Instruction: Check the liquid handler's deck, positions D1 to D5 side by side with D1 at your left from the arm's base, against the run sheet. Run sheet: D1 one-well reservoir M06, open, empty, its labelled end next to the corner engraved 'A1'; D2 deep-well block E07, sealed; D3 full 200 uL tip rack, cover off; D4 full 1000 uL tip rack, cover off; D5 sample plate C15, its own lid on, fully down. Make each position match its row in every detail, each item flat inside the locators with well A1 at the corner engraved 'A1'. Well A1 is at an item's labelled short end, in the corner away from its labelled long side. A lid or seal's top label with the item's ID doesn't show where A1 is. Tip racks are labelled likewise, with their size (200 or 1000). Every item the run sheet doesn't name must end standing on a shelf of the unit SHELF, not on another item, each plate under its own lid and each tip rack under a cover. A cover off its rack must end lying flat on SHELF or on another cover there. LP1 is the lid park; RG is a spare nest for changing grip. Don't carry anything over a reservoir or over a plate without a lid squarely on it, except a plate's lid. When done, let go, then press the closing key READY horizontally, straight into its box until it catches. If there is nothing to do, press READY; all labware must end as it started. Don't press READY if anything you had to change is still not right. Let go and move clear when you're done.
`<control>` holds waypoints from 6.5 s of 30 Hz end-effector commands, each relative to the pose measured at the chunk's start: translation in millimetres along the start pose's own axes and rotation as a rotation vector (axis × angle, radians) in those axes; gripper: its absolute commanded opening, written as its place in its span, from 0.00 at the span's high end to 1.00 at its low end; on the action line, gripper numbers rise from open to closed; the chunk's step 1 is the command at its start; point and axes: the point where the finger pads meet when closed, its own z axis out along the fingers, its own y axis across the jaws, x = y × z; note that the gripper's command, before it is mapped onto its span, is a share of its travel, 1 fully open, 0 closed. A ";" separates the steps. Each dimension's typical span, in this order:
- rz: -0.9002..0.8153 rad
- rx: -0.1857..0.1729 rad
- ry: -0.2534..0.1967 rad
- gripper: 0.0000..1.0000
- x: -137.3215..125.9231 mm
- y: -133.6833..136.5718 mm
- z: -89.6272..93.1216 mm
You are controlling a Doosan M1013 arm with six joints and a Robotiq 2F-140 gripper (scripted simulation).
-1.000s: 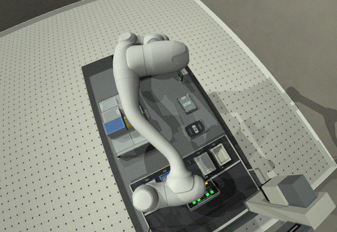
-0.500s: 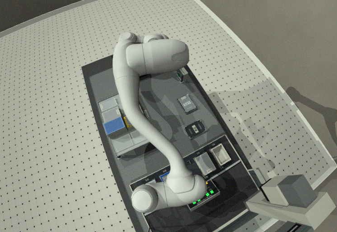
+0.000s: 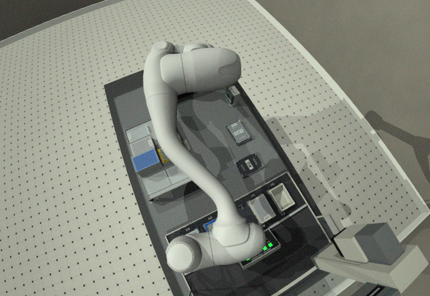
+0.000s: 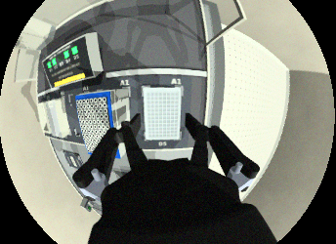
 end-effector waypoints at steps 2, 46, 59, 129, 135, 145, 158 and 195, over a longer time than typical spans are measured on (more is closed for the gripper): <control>0.000 0.000 0.002 0.34 0.5 -0.1 -7.2; 0.000 0.000 0.002 0.34 0.4 -0.1 -70.5; 0.000 0.000 0.002 0.34 0.3 -0.1 -88.8; 0.000 0.000 0.002 0.34 0.2 -0.1 -192.2; 0.040 0.000 0.002 0.34 -9.7 -0.3 -198.1; 0.200 0.000 0.002 0.34 -42.7 -1.3 -198.0; 0.460 0.000 0.002 0.34 -42.7 -1.3 -198.0; 1.080 0.001 0.002 0.34 -85.7 -2.5 -197.9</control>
